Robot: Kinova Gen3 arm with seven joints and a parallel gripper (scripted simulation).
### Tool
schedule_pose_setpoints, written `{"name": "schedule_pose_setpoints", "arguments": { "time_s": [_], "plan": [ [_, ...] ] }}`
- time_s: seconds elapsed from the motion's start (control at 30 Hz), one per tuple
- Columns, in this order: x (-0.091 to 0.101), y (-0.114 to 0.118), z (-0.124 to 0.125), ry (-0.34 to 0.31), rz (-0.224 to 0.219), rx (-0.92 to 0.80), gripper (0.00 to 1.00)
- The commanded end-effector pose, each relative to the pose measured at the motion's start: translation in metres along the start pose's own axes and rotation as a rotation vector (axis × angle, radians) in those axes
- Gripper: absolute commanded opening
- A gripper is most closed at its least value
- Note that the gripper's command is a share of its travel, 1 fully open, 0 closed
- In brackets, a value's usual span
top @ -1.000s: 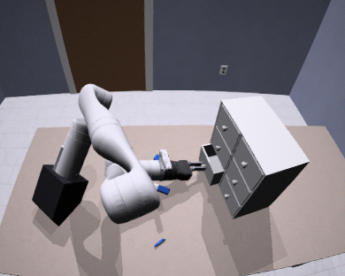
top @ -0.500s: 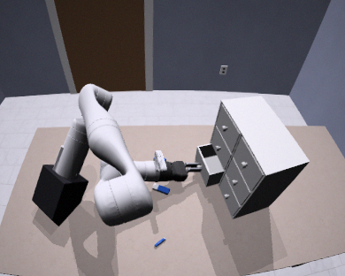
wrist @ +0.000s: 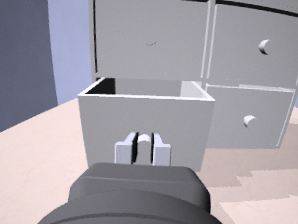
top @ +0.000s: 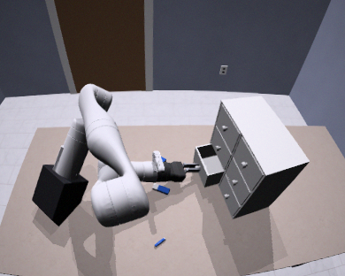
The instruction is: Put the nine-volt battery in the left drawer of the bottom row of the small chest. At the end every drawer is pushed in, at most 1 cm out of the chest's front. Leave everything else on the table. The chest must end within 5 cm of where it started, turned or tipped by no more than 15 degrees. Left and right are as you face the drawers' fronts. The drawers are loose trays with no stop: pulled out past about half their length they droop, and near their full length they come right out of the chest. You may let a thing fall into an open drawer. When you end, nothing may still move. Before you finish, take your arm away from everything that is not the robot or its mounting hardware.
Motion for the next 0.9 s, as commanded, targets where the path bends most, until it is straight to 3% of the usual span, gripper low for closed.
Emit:
{"name": "schedule_pose_setpoints", "arguments": {
  "time_s": [0.0,0.63,0.87],
  "plan": [
    [0.0022,0.0006,0.0006,0.001,-0.005,0.003,0.37],
    [0.0025,0.0006,0.0005,0.001,-0.005,0.003,0.37],
    [0.0025,0.0006,0.0005,0.001,-0.005,0.003,0.61]
  ]
}}
Point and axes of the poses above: the point where the finger pads meet when closed, its own x axis back along the fingers, its own y axis across the jaws, z = x × y, the point moved 7 cm from there along x, back along the fingers, and after that the axes turned 9 degrees about x, right-handed, at the moved point
